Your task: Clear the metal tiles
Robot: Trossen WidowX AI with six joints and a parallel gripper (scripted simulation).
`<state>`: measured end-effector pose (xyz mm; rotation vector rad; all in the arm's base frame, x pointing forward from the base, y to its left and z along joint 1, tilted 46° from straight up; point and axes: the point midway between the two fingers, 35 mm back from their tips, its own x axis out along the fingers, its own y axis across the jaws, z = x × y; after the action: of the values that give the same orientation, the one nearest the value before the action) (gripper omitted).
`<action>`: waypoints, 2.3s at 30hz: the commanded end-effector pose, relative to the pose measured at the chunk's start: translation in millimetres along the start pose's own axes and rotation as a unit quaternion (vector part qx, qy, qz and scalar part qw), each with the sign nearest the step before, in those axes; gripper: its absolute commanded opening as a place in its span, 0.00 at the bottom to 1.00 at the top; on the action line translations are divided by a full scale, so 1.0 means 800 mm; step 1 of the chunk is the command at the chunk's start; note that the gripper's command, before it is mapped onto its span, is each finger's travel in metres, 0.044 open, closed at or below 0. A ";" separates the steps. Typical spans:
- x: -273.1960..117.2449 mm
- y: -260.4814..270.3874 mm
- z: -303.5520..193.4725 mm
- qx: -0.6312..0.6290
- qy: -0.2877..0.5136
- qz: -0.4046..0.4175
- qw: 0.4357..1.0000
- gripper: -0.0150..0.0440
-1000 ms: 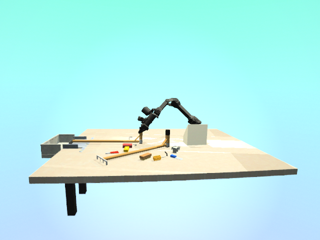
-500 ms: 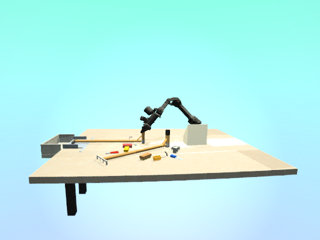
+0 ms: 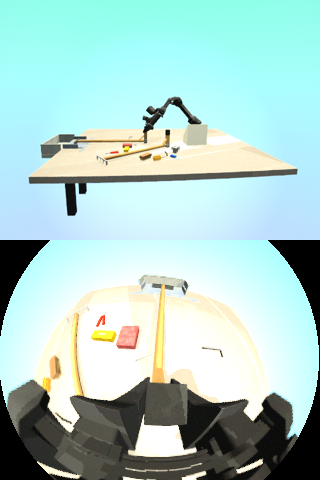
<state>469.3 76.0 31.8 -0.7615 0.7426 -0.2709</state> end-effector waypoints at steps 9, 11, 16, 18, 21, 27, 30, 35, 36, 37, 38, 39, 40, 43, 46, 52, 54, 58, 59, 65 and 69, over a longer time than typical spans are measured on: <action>-0.019 0.001 -0.013 0.003 -0.005 0.000 1.000 0.25; -0.021 0.001 -0.016 0.003 -0.005 0.000 1.000 0.25; -0.027 0.001 -0.022 0.003 -0.005 0.001 1.000 0.25; -0.029 0.001 -0.025 0.003 -0.005 0.001 1.000 0.25; -0.033 0.001 -0.029 0.003 -0.006 0.001 1.000 0.25; -0.039 0.001 -0.038 0.002 -0.006 0.001 1.000 0.25; -0.043 0.000 -0.042 0.002 -0.006 0.001 1.000 0.25; -0.048 0.000 -0.049 0.002 -0.006 0.001 1.000 0.25; -0.049 0.000 -0.051 0.002 -0.006 0.001 1.000 0.25; -0.050 0.000 -0.052 0.002 -0.006 0.001 1.000 0.25; -0.052 0.000 -0.054 0.002 -0.006 0.001 1.000 0.25; -0.053 0.000 -0.055 0.002 -0.006 0.001 1.000 0.25; -0.054 0.000 -0.057 0.002 -0.006 0.001 1.000 0.25; -0.057 0.000 -0.061 0.002 -0.006 0.001 1.000 0.25; -0.060 0.000 -0.066 0.002 -0.007 0.001 1.000 0.25; -0.066 -0.001 -0.075 0.002 -0.007 0.001 1.000 0.25; -0.068 -0.001 -0.078 0.002 -0.007 0.001 1.000 0.25; -0.072 -0.001 -0.084 0.002 -0.007 0.001 1.000 0.25; -0.073 -0.001 -0.085 0.002 -0.007 0.001 1.000 0.25; -0.080 -0.002 -0.095 0.002 -0.007 0.001 1.000 0.25; -0.083 -0.003 -0.101 0.001 -0.008 0.001 1.000 0.25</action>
<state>370.4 63.0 25.6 -0.7655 0.7396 -0.2642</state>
